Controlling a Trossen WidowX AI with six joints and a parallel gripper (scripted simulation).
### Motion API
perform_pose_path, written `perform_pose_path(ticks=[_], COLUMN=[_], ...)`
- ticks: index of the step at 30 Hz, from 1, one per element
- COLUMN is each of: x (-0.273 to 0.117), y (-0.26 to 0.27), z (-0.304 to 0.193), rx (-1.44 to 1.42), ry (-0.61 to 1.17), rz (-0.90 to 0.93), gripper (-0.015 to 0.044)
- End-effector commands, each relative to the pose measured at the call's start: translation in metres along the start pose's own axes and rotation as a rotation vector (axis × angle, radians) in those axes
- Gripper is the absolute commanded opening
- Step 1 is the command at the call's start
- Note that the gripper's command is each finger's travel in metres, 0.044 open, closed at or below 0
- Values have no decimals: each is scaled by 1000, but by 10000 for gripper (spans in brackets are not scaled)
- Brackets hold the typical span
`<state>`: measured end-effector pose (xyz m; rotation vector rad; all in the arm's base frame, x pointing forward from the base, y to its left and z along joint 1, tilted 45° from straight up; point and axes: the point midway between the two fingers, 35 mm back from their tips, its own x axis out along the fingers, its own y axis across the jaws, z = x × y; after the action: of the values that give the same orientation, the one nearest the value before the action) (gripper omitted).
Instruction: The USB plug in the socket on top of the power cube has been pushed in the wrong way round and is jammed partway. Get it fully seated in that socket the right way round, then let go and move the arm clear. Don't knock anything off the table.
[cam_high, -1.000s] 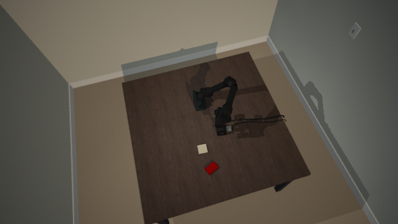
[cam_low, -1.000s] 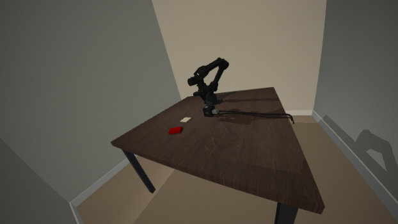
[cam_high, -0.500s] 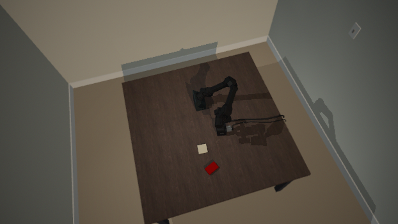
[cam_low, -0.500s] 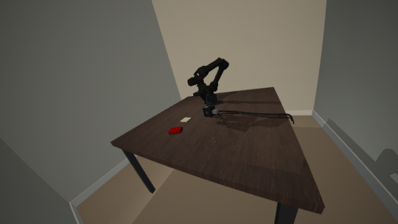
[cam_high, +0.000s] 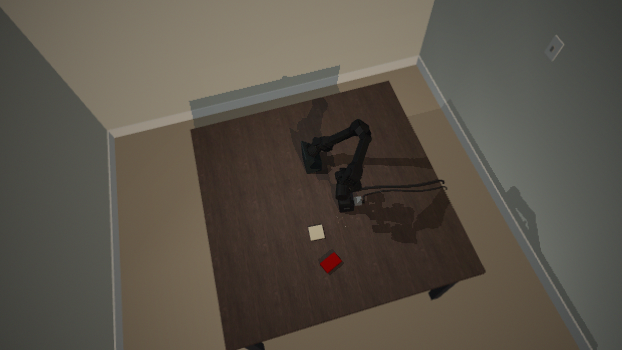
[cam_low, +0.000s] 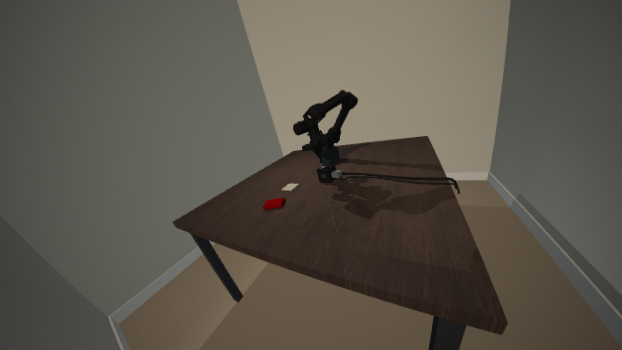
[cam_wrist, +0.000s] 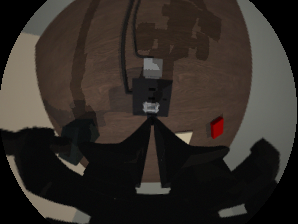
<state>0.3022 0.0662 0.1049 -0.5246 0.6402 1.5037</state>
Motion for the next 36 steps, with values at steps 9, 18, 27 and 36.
perform_pose_path(ticks=[9, 18, 27, 36], x=[3, 4, 5, 6], y=[1, 1, 1, 1], z=[0, 1, 1, 2], rx=[-2, -3, -5, -6], ry=[-16, -23, -30, -37], rz=[3, 3, 3, 3], gripper=[0, 0, 0, 0])
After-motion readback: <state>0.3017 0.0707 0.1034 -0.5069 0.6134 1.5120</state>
